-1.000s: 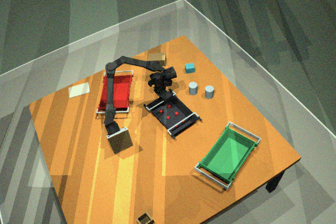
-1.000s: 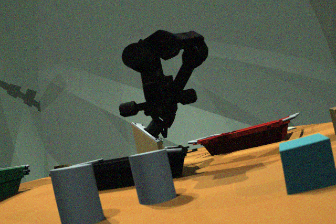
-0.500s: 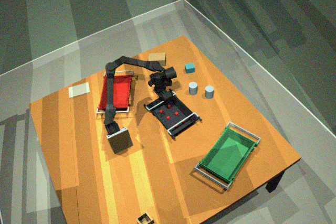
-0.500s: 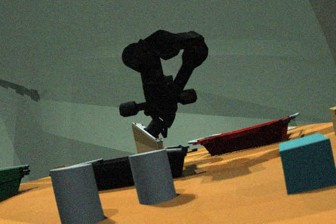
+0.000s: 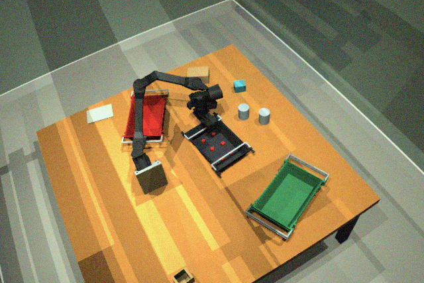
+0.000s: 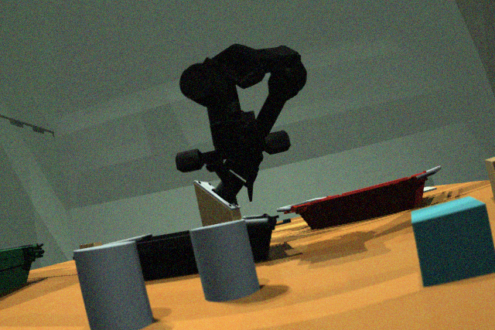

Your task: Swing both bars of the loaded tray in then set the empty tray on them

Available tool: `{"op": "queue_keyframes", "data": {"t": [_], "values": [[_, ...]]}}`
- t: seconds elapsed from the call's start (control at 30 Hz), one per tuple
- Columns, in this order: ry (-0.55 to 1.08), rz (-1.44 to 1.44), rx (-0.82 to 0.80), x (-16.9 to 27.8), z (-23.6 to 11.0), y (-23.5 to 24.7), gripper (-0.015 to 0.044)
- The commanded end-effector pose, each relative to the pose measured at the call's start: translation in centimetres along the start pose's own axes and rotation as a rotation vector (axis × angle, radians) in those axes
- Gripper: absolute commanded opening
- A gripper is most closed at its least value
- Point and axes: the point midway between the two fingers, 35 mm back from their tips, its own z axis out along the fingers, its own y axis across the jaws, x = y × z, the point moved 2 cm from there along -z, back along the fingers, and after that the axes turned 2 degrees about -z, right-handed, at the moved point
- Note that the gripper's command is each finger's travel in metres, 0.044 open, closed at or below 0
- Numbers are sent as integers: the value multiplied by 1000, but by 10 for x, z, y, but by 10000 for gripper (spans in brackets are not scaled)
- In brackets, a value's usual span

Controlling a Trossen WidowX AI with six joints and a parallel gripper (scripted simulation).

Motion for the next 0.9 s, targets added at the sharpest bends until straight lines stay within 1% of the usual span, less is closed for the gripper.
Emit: {"op": "queue_keyframes", "data": {"t": [0.0, 0.1, 0.27, 0.3, 0.33, 0.5, 0.7, 0.8, 0.87], "values": [[0, 0, 1, 0, -2, 0, 184], [0, 0, 4, -2, -22, -2, 263], [2, 1, 4, -1, -81, -1, 394], [12, -7, 2, -2, -51, 3, 420], [14, -37, 7, -1, -49, 11, 440], [27, -341, 39, 18, -28, 93, 440], [14, -721, 25, 68, -12, 180, 440], [-4, -894, -1, 98, -8, 213, 440], [-9, -933, -9, 106, -8, 220, 440]]}}
